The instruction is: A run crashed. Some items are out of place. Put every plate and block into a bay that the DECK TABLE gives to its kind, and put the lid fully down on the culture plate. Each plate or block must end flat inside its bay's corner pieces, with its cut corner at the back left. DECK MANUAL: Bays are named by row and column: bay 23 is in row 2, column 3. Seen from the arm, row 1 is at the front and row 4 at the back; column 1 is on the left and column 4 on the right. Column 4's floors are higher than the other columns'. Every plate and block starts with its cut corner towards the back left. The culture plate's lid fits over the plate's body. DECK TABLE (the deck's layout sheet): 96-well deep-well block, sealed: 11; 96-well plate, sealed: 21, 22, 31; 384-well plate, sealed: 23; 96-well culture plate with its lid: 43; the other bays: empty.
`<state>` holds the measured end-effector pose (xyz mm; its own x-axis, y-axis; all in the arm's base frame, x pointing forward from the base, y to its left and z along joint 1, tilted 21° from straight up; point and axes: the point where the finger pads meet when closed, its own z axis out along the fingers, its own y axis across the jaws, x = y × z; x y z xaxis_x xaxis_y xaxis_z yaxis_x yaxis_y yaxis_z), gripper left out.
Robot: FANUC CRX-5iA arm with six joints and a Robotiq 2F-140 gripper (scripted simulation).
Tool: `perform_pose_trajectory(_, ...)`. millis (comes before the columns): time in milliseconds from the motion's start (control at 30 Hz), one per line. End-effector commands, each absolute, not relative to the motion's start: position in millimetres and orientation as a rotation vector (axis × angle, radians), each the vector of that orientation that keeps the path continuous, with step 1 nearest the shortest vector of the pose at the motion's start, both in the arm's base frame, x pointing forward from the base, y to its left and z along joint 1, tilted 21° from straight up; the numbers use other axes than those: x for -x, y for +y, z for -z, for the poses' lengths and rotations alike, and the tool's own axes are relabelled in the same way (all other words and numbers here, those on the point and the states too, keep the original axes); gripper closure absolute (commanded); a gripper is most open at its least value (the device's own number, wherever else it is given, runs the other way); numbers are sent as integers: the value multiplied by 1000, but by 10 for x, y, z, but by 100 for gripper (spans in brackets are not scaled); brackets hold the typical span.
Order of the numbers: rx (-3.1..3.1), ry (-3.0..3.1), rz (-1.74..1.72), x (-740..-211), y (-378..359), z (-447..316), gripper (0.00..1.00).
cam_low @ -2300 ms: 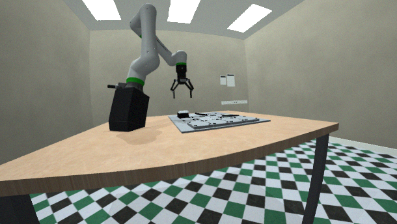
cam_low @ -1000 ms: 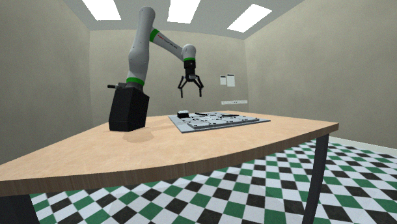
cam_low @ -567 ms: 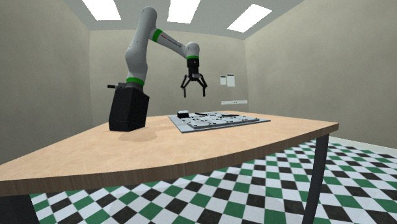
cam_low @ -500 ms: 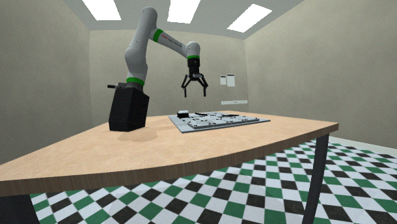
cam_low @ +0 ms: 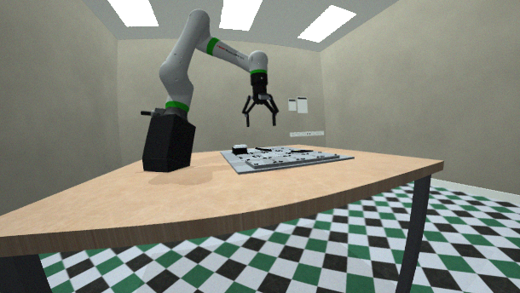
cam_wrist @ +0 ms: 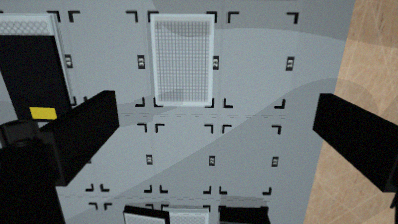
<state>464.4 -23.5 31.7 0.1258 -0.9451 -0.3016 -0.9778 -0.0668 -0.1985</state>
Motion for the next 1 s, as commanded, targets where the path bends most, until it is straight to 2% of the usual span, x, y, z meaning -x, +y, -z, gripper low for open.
perform_pose_trajectory(0,2062,1864,-131,-4726,-391,-283,0)
perform_pose_trajectory(533,2062,1864,-130,-4963,-883,-156,0)
perform_pose_trajectory(967,2062,1864,-130,-4967,-891,-154,0)
